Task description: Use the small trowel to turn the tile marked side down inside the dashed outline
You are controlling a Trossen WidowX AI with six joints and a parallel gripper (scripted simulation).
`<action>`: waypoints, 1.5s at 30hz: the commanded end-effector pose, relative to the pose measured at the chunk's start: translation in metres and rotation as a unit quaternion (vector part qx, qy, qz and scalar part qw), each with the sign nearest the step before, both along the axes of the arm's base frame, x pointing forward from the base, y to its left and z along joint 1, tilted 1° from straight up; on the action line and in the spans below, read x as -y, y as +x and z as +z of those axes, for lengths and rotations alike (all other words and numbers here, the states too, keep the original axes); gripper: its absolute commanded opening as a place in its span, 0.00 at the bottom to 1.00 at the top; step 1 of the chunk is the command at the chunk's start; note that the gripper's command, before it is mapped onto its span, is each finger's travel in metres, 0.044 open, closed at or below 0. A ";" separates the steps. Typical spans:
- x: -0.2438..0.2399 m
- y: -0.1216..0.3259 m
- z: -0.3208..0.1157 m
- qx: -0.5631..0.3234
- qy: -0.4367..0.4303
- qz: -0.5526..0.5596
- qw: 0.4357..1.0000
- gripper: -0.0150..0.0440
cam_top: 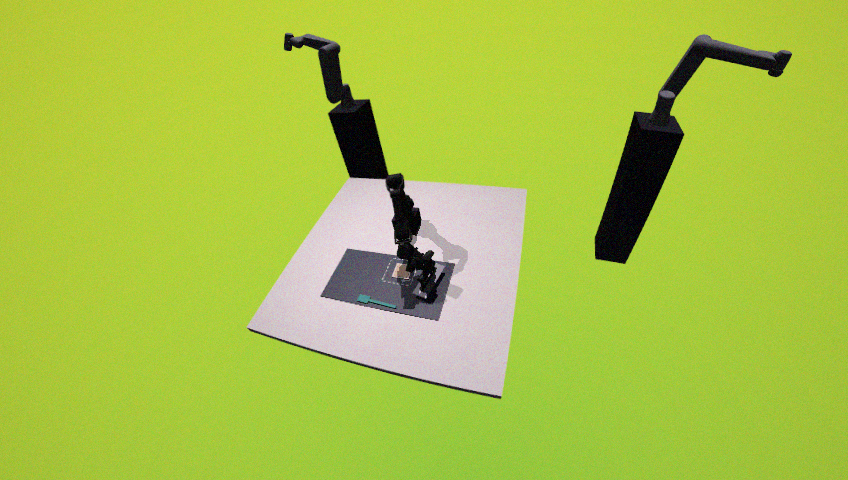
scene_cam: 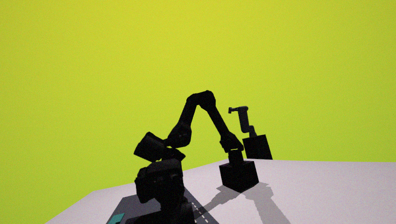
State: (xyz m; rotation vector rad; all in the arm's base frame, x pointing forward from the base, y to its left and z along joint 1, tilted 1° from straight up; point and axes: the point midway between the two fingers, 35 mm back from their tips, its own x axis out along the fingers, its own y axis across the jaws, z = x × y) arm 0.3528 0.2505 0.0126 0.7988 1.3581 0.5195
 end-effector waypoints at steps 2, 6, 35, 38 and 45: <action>-0.002 0.002 -0.004 0.006 0.005 0.005 1.000 0.25; -0.002 0.002 -0.010 0.006 0.005 0.005 1.000 0.25; -0.002 0.002 -0.031 0.006 0.005 0.005 1.000 0.76; -0.002 0.002 -0.031 0.006 0.005 0.005 1.000 0.76; 0.010 0.001 -0.020 0.006 0.003 0.005 1.000 0.76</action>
